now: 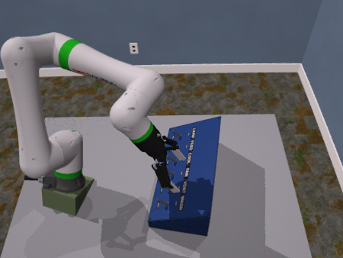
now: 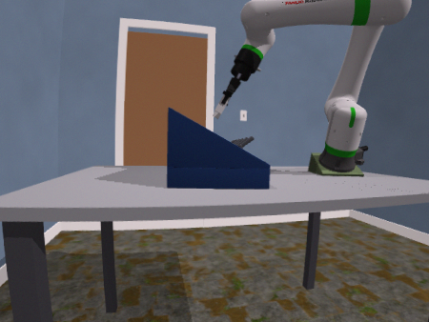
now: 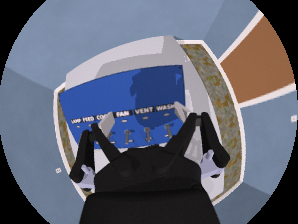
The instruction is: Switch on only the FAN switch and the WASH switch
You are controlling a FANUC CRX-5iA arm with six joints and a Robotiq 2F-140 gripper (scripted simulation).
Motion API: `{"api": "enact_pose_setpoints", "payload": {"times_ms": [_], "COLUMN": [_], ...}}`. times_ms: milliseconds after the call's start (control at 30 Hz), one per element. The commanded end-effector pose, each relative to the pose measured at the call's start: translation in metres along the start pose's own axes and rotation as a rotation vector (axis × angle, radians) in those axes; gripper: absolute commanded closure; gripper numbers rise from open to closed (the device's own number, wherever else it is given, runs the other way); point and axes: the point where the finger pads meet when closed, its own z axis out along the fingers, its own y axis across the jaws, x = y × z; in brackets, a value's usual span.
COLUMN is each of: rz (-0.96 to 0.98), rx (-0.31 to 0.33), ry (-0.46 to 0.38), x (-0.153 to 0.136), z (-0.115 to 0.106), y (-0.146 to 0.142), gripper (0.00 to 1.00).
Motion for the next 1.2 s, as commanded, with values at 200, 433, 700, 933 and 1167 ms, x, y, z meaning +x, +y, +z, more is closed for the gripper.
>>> {"api": "enact_pose_setpoints", "payload": {"times_ms": [200, 433, 700, 933, 1167], "rz": [0.000, 0.000, 0.000, 0.000, 0.000], "rx": [0.000, 0.000, 0.000, 0.000, 0.000], "ry": [0.000, 0.000, 0.000, 0.000, 0.000], "x": [0.000, 0.000, 0.000, 0.000, 0.000], "z": [0.000, 0.000, 0.000, 0.000, 0.000], "y": [0.017, 0.042, 0.061, 0.069, 0.069], "gripper": [0.00, 0.00, 0.00, 0.00, 0.00]}}
